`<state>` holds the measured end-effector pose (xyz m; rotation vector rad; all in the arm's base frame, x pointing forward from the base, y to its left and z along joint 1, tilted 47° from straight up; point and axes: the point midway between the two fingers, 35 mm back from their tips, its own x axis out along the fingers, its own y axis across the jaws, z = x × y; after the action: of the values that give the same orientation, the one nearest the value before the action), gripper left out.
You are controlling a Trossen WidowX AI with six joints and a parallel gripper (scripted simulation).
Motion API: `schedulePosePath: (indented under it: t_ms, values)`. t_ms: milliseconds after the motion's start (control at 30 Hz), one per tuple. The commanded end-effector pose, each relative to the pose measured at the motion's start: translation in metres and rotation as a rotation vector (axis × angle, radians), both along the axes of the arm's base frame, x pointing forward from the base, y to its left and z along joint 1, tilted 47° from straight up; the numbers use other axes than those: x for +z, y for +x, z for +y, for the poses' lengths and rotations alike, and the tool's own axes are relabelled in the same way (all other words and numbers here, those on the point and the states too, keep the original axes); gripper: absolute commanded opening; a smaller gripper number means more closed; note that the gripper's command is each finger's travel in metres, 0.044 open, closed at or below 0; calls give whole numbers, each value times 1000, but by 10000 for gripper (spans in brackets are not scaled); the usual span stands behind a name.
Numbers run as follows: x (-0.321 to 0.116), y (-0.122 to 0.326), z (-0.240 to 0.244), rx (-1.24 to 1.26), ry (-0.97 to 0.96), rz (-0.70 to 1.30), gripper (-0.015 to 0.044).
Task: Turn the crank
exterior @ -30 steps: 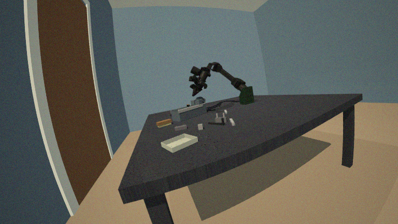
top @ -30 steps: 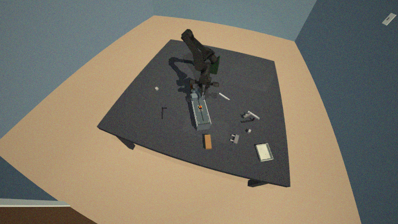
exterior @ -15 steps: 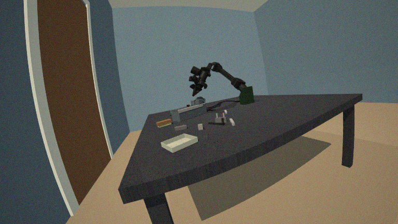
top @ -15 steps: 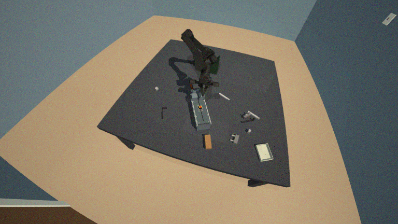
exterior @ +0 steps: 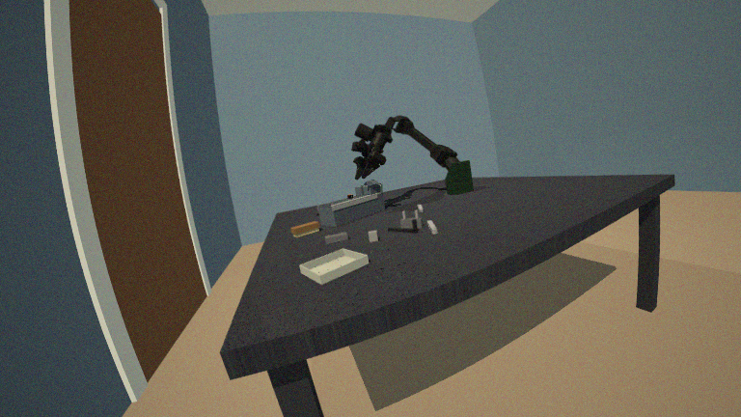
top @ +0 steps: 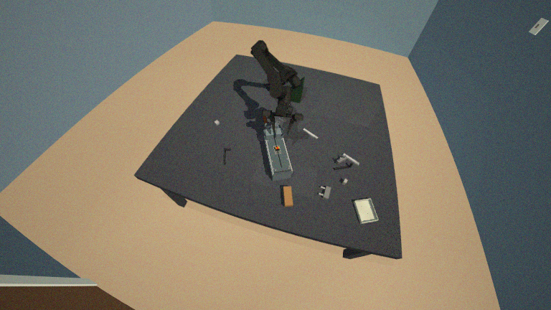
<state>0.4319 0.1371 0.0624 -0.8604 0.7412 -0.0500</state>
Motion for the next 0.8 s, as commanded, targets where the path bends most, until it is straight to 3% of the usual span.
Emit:
schedulePosePath:
  t_ms: [0,100,633,767]
  values:
    - [0,0,0,-1,-1,-1,394]
    - [0,0,0,-1,-1,-1,440]
    - [0,0,0,-1,-1,-1,20]
    - [0,0,0,-1,-1,-1,0]
